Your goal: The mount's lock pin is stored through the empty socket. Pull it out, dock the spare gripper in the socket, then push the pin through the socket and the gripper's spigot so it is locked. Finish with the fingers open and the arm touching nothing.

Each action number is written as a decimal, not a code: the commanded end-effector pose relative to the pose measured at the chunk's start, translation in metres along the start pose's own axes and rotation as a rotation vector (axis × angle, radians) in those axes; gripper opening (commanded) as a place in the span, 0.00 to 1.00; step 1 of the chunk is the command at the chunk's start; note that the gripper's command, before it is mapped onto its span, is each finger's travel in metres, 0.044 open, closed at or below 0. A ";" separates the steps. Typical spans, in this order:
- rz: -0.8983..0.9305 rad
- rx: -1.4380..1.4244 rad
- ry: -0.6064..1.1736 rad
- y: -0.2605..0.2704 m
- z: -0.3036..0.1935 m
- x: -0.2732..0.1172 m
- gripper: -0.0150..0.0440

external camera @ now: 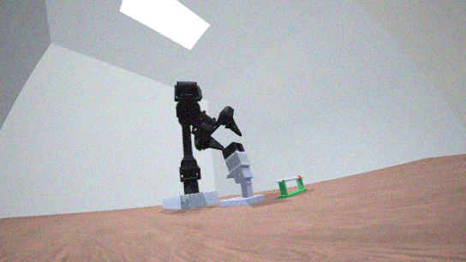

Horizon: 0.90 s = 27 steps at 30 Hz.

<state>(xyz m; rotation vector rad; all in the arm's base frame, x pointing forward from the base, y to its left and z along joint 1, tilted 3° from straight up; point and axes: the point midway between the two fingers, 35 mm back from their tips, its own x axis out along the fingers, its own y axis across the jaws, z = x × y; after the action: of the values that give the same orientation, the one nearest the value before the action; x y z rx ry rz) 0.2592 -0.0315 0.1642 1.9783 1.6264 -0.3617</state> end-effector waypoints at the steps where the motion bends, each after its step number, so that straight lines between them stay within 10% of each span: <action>1: 0.009 0.006 -0.008 0.000 -0.007 -0.003 1.00; 27: 0.082 -0.001 -0.073 0.004 -0.041 -0.018 1.00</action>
<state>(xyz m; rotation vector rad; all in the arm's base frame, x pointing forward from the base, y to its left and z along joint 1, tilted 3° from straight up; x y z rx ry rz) 0.2537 -0.0235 0.2089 2.0017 1.4930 -0.3985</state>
